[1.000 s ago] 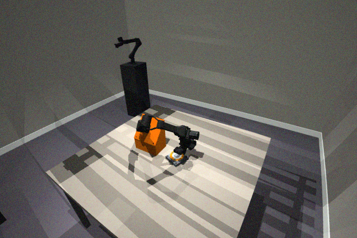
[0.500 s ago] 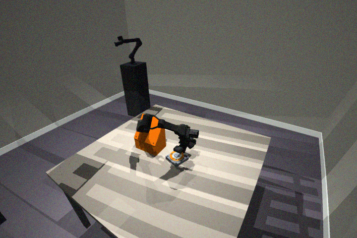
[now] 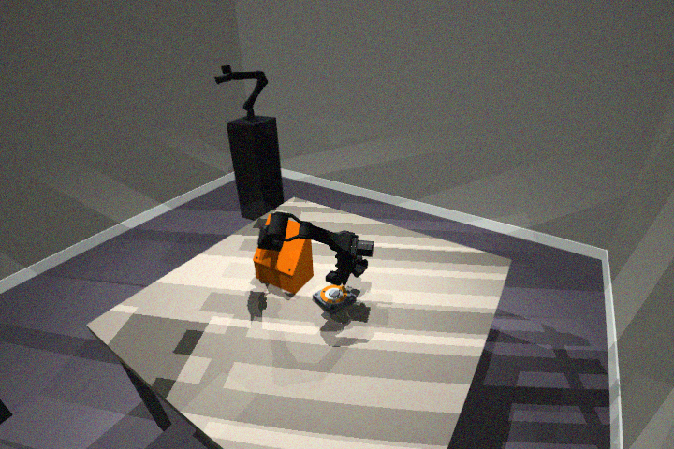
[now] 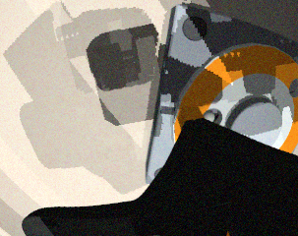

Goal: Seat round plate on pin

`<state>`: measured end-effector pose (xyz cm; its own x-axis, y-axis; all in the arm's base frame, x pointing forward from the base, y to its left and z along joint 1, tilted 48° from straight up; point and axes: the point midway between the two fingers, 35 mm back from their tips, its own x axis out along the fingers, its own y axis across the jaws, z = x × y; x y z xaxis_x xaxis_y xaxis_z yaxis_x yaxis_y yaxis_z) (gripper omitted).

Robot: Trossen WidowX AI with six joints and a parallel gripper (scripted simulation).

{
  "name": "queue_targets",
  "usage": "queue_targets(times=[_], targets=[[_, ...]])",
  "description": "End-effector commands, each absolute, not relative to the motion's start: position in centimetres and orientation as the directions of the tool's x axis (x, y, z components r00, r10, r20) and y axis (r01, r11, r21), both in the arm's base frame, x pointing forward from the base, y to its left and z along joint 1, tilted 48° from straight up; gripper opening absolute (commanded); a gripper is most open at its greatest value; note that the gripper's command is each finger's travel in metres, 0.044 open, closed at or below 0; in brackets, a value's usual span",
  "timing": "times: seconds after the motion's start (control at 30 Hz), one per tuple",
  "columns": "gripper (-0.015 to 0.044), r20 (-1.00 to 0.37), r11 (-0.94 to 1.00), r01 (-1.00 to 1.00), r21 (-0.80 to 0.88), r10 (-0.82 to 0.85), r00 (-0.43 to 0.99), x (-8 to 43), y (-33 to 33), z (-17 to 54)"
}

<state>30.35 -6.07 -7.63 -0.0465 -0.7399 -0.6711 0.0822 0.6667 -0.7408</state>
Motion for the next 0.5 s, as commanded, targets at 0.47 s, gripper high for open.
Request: queue_targets(times=[0.47], targets=[[0.0000,-0.672,0.668,0.081,-0.740,-0.740,-0.035,30.05,-4.14,-6.18]])
